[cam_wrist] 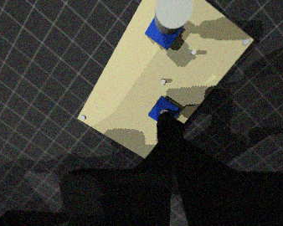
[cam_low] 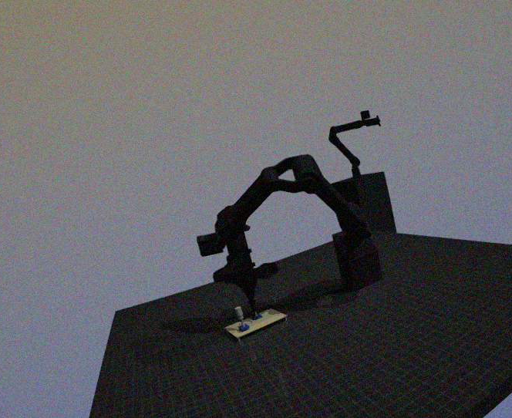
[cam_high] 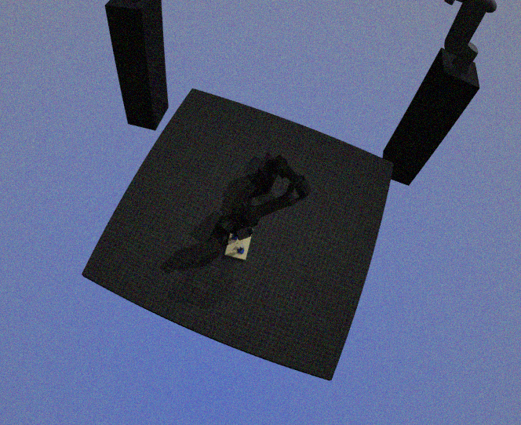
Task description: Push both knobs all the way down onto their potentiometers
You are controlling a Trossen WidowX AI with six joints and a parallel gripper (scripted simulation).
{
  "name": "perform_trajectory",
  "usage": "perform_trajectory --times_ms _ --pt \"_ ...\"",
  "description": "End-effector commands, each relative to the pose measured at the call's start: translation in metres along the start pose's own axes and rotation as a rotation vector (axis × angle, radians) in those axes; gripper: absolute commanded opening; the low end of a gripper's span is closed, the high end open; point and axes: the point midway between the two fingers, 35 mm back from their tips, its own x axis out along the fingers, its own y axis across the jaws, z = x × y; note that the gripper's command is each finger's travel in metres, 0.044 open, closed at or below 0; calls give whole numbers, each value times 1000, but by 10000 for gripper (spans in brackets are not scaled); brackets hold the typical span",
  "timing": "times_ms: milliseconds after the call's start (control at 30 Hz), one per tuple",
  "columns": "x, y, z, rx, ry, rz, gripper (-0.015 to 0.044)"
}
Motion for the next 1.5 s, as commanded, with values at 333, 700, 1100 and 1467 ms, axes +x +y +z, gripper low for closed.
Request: perform_trajectory --times_ms 333,700,1100,1467 --pt "16 1 3 -18 5 10 0" --pt "21 1 3 -18 5 10 0" --pt "24 1 3 -18 5 10 0" --pt "25 1 3 -18 5 10 0"
